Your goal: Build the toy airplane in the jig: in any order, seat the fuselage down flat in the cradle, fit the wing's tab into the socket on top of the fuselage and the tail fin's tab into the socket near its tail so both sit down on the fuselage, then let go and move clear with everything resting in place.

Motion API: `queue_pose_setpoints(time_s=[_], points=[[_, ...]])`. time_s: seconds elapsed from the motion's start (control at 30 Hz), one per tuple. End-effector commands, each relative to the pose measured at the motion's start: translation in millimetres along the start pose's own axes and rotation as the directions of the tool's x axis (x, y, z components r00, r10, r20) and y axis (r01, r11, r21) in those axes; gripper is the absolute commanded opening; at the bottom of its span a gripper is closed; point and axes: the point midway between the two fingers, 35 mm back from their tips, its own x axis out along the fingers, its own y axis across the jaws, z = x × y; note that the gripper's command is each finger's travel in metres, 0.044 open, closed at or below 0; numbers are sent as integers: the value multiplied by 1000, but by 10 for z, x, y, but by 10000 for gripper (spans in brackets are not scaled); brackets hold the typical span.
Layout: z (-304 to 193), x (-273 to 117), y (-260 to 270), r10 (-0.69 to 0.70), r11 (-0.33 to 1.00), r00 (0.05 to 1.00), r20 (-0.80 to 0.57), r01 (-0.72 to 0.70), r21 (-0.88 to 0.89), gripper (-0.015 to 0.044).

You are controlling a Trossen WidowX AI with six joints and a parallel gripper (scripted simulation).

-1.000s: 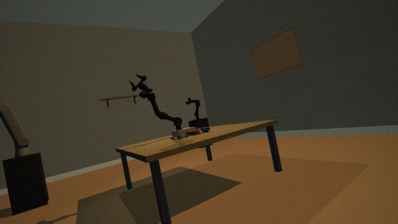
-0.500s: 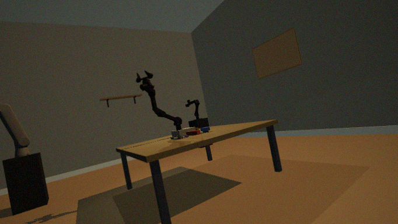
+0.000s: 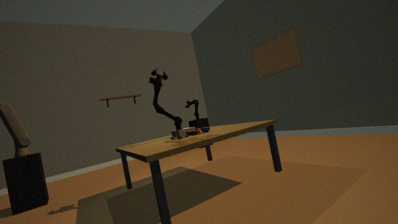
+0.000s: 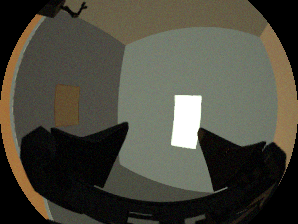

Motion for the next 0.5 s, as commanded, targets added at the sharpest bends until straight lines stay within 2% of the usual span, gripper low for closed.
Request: queue_pose_setpoints(time_s=[0.0, 0.27, 0.47], points=[[-101, 161, 566, 151, 987, 986, -69, -147, 59, 440], [-548, 197, 1857, 466, 879, 849, -250, -413, 237, 440], [-1026, -51, 2553, 598, 798, 685, -416, -459, 391, 440]])
